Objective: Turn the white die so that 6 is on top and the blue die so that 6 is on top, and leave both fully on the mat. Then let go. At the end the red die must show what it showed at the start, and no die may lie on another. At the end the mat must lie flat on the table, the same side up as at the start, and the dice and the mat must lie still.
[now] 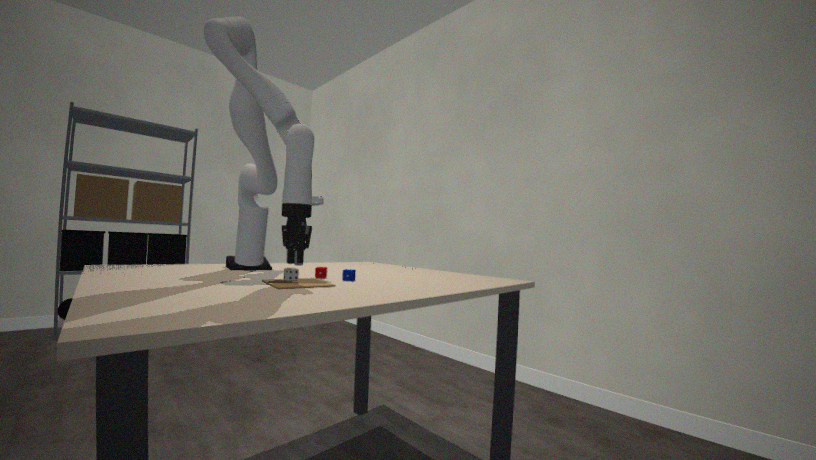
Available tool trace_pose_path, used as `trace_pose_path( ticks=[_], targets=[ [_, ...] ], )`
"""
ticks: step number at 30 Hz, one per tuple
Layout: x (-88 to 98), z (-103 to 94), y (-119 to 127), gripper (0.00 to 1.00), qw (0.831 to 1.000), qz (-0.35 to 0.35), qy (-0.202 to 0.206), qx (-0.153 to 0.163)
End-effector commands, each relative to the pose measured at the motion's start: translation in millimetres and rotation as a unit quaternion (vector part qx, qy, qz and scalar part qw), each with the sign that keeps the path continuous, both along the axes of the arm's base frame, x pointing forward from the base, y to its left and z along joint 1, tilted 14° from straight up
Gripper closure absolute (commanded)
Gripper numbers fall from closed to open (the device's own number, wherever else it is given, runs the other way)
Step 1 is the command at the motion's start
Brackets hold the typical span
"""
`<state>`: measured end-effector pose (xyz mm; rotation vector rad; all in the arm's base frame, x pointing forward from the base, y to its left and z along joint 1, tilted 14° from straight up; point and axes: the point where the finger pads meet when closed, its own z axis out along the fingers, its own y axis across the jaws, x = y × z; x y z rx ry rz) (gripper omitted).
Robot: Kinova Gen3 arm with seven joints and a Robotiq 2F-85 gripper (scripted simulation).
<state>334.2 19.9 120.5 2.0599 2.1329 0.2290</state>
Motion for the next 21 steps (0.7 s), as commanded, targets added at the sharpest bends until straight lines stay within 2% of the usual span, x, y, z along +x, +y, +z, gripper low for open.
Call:
trace_pose_path(
  ticks=[1,3,15,21],
  targets=[
    [1.6,12.1,-9.2,0.54,1.000,-0.009,-0.005,-0.007],
    [1.6,12.1,-9.2,0.54,1.000,-0.009,-0.005,-0.007],
    [-6.0,43.3,-8.4,0.54,1.000,-0.009,-0.005,-0.007],
    [-7.5,49.2,-8.2,0.54,1.000,-0.009,-0.005,-0.007]
  ],
)
